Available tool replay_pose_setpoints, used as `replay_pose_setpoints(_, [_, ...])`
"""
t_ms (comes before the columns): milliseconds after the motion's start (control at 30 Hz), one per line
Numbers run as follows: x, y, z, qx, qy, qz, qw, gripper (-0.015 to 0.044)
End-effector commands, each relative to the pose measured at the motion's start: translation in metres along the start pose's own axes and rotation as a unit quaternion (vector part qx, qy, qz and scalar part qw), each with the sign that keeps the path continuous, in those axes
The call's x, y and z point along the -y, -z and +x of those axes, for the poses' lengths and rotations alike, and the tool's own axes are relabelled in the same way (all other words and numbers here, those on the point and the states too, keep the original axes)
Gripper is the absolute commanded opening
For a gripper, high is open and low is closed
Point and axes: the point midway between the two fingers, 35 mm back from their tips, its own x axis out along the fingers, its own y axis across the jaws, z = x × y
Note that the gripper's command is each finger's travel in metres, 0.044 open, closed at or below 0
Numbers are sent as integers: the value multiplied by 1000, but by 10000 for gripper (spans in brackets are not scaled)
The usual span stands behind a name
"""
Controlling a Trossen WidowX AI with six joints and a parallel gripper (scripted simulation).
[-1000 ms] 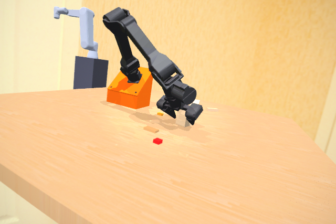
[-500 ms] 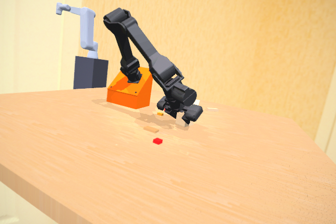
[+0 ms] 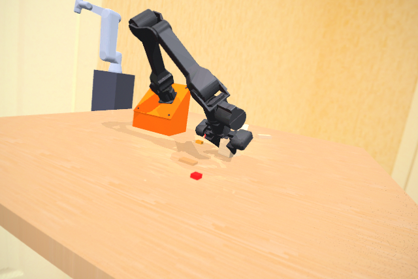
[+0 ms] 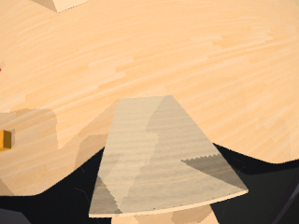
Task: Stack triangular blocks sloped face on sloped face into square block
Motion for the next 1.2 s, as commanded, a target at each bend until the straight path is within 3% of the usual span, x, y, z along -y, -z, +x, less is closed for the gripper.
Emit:
replay_pose_setpoints(0, [0,-7,-1,-35,0,0,999,0])
replay_pose_setpoints(600, [0,-43,-2,-265,0,1,964,0])
replay_pose_setpoints(1167, [0,-74,12,-472,-1,3,882,0])
